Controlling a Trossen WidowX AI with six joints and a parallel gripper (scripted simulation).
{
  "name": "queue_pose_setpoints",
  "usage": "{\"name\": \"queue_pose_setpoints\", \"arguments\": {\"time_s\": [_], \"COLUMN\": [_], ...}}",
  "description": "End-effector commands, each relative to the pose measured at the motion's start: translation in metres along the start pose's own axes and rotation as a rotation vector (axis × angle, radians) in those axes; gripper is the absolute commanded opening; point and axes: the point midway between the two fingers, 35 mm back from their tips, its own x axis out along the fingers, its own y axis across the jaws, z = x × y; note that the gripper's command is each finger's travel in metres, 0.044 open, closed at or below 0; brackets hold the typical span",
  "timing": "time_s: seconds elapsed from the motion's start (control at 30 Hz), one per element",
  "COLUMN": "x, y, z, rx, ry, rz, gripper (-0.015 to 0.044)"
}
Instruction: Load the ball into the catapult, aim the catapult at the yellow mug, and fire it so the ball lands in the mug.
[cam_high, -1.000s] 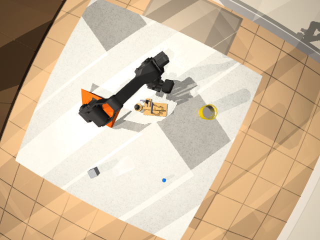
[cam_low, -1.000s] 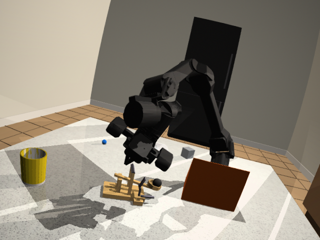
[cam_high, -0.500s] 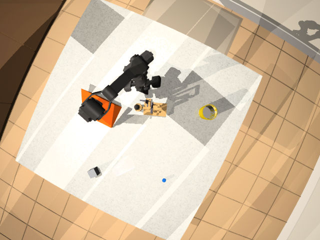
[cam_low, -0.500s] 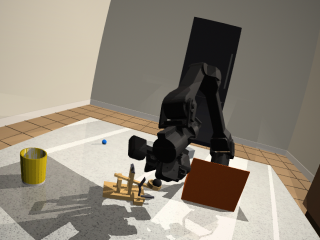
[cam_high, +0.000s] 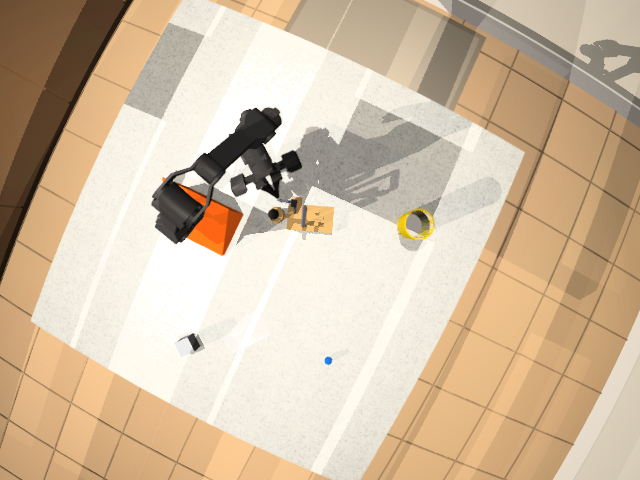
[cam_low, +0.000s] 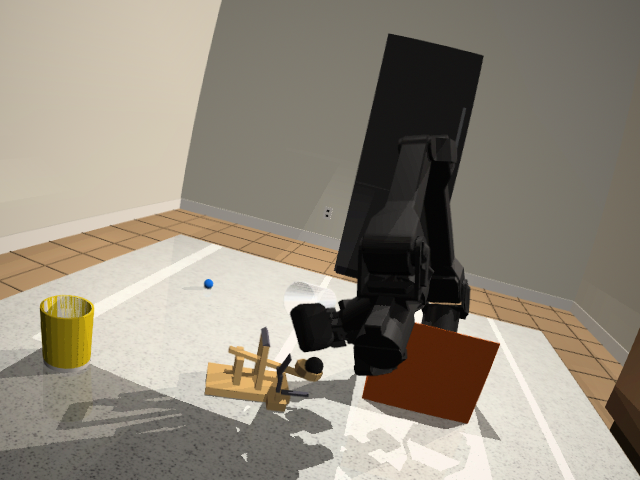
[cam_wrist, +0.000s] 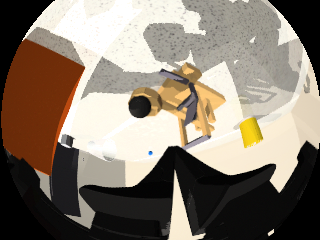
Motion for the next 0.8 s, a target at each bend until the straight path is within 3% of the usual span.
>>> {"name": "queue_pose_setpoints", "arguments": {"time_s": [0.0,0.77], "x": [0.0,0.023], "y": [0.003,0.0], "z": [-0.001,0.024], "rx": [-0.032,-0.032], "ry": [0.017,0.017], "rz": [-0.004,-0.004], "gripper": [0.0,0.0]}}
